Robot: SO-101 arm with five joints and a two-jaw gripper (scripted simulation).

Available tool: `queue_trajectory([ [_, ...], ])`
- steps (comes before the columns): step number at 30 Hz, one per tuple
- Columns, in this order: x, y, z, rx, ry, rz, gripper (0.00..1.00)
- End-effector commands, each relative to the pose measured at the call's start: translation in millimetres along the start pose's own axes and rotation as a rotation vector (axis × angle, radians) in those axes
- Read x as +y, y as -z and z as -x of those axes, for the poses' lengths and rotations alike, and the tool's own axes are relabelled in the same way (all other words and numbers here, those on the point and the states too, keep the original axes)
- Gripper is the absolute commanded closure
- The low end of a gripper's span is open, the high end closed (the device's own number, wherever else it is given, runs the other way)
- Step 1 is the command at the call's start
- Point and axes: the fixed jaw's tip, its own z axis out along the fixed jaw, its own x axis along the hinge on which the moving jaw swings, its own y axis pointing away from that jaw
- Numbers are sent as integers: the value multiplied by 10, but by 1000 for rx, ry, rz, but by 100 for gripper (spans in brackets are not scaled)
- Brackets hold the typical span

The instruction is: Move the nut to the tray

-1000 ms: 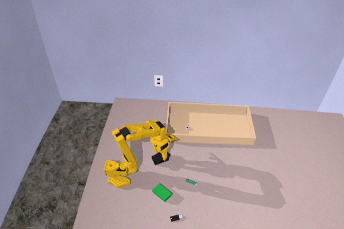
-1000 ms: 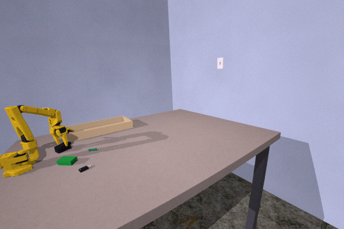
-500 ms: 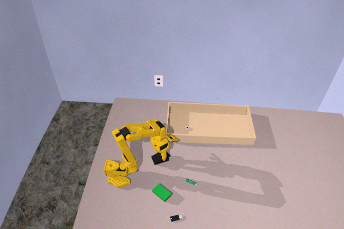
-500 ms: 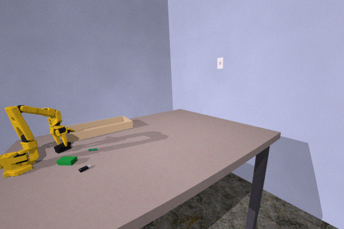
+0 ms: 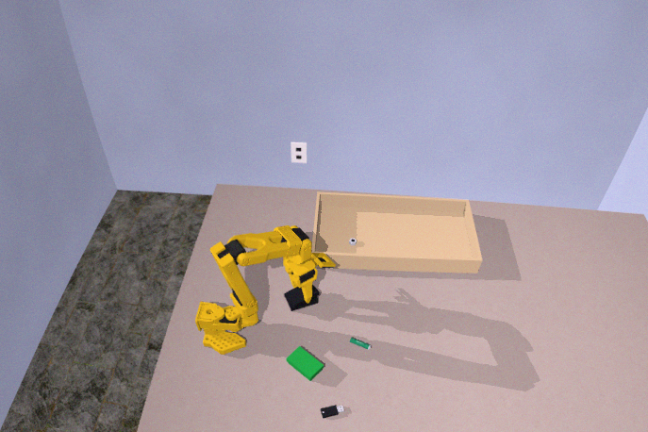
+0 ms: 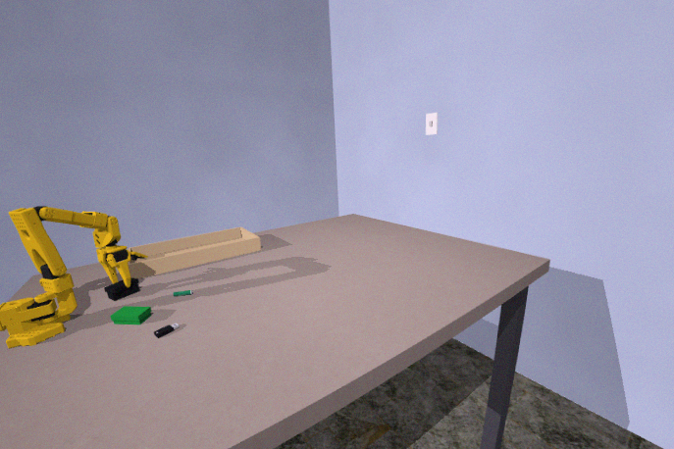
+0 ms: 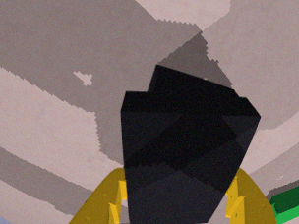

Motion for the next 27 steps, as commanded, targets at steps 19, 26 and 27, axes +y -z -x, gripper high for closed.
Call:
queue_trajectory([
  [19,23,44,71,-42,0,1,79],
  [26,23,44,74,-42,-21,2,79],
  [27,23,44,75,-42,-26,2,79],
])
